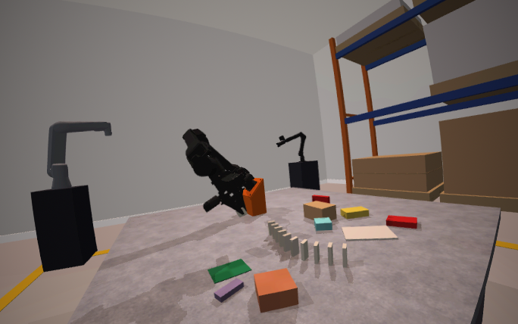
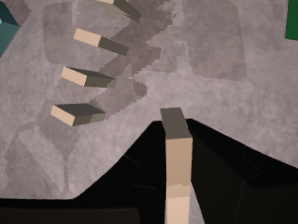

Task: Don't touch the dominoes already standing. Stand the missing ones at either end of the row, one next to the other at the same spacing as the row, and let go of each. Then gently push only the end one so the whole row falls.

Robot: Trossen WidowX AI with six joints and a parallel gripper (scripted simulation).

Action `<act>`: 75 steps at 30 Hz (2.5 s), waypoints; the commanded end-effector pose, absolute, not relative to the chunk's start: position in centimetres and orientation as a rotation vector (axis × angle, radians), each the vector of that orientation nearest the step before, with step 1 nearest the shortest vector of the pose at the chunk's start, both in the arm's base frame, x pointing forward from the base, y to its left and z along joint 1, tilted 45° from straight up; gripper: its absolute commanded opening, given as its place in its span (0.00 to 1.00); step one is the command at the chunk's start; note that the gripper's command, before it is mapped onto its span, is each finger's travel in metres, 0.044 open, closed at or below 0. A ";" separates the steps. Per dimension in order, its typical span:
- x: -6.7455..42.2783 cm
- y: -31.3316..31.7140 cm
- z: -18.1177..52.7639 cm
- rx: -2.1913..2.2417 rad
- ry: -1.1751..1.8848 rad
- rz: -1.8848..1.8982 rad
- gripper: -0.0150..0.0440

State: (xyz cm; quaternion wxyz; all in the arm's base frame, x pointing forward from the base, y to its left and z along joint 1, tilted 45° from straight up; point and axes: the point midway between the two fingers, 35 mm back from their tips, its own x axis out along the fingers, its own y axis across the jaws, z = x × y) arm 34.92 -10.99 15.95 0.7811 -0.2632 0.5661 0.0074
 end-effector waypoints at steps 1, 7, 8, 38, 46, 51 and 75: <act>35.2 -11.3 15.5 -0.537 1.148 0.069 0.30; 35.6 -11.7 15.2 -0.502 1.003 0.144 0.30; 35.7 -11.8 15.3 -0.499 0.978 0.155 0.30; 31.9 -13.1 19.3 -0.732 0.160 0.377 0.30; 30.4 -12.8 19.9 -0.811 0.044 0.399 0.30; 30.4 -12.8 19.9 -0.811 0.044 0.399 0.30; 31.3 -15.6 17.6 -0.810 0.049 0.401 0.30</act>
